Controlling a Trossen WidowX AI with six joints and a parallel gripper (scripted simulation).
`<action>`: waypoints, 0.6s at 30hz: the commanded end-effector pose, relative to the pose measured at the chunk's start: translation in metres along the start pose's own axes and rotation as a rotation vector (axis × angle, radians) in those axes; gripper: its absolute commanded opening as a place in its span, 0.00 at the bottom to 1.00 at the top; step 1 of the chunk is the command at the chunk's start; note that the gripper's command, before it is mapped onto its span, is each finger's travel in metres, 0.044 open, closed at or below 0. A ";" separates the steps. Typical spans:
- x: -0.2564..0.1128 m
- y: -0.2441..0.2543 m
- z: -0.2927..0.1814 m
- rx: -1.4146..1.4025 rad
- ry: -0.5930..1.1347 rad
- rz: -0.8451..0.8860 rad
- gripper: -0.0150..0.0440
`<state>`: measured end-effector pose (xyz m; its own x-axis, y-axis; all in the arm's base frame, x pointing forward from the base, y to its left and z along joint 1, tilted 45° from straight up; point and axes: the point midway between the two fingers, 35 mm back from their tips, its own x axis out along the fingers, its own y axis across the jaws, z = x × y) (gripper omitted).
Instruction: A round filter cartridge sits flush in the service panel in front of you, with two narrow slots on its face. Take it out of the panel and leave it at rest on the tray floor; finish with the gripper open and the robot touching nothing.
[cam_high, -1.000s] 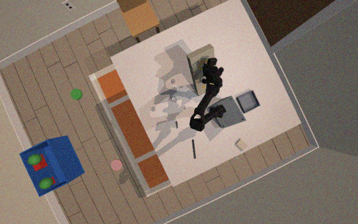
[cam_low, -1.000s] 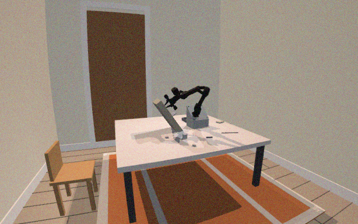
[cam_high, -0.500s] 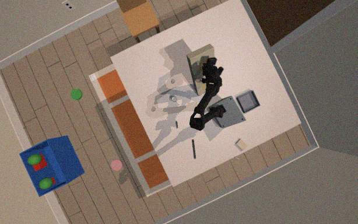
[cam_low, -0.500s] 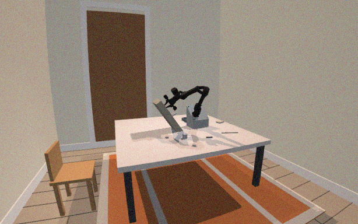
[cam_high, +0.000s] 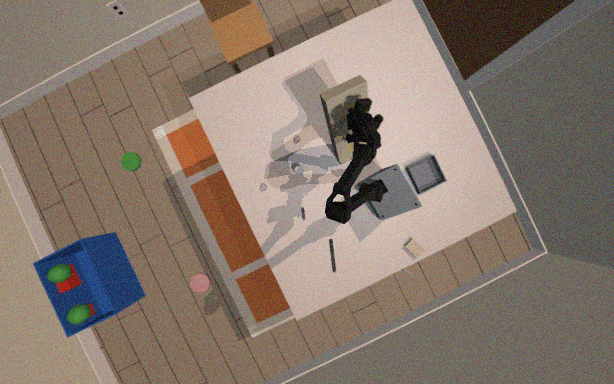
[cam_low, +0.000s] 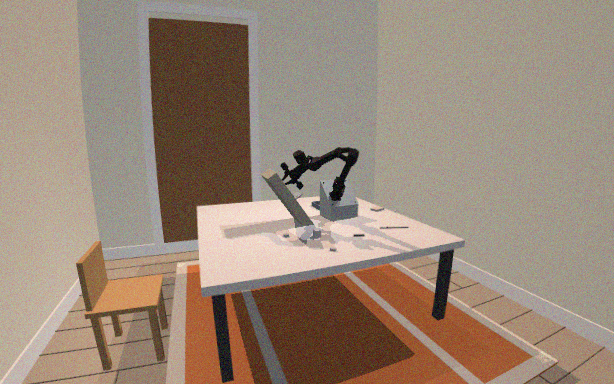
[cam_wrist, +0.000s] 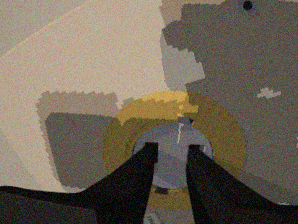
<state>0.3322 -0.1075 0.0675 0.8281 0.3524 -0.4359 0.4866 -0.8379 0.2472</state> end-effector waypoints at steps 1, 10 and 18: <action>0.006 -0.001 0.000 -0.005 -0.009 -0.004 0.41; 0.000 0.000 0.000 0.001 0.001 0.000 0.35; 0.001 0.000 0.000 -0.004 0.000 0.000 0.25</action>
<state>0.3317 -0.1067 0.0675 0.8274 0.3582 -0.4326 0.4892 -0.8380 0.2418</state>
